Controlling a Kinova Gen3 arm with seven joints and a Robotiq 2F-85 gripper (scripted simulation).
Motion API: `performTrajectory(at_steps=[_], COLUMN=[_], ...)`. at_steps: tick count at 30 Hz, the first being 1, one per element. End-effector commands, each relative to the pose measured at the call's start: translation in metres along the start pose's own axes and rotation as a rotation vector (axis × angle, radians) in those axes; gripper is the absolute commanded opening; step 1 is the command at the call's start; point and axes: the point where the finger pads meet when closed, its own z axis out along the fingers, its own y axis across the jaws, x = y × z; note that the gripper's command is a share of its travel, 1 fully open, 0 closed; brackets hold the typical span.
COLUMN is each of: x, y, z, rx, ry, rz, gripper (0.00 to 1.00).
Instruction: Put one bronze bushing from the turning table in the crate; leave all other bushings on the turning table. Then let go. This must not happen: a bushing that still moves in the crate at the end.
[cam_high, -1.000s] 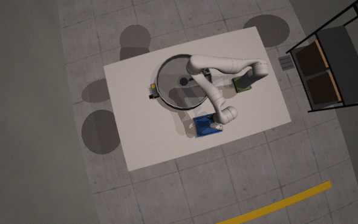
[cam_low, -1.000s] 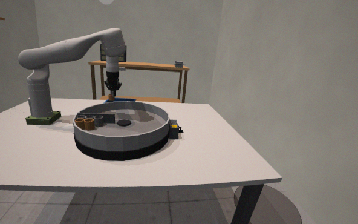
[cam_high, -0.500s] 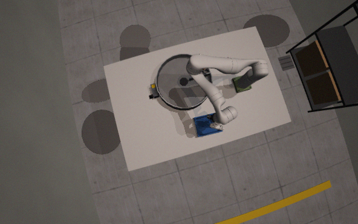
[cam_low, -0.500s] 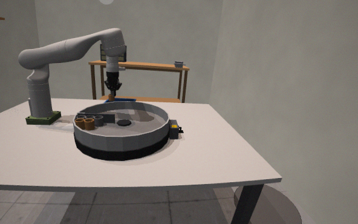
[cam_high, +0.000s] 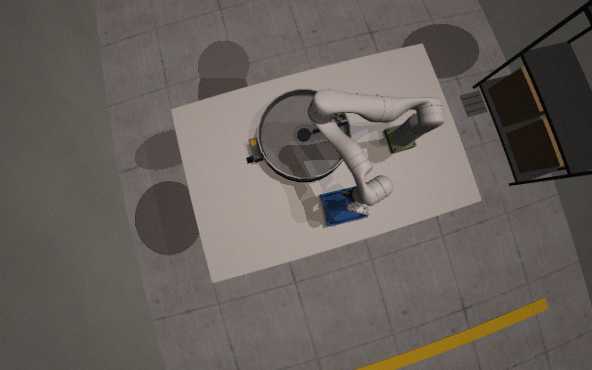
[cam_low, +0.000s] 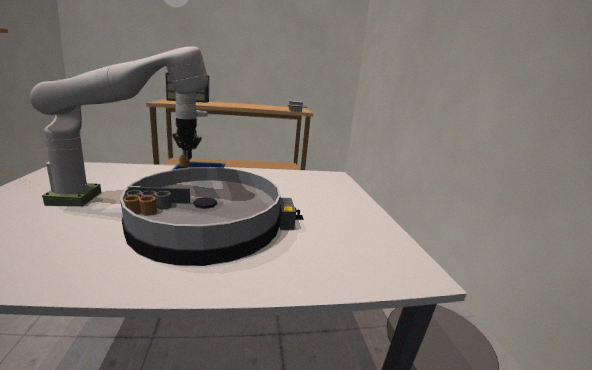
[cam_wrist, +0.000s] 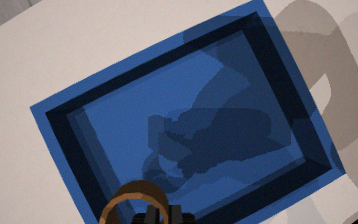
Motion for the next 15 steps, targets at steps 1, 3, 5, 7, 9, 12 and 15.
performTrajectory(at_steps=[1, 3, 5, 7, 9, 12, 15], x=[0.0016, 0.0016, 0.0016, 0.0006, 0.0011, 0.0016, 0.0016], y=[-0.001, -0.001, -0.001, -0.0001, -0.0005, -0.001, -0.001], z=[0.0013, 0.0013, 0.0013, -0.0002, 0.0005, 0.0013, 0.0013], rx=[-0.001, -0.001, -0.001, -0.001, -0.001, -0.001, -0.001], ry=[0.005, 0.005, 0.005, 0.002, 0.003, 0.005, 0.005], rz=[0.004, 0.004, 0.004, 0.001, 0.003, 0.004, 0.004], gripper=[0.0, 0.0, 0.0, 0.0, 0.0, 0.0, 0.0])
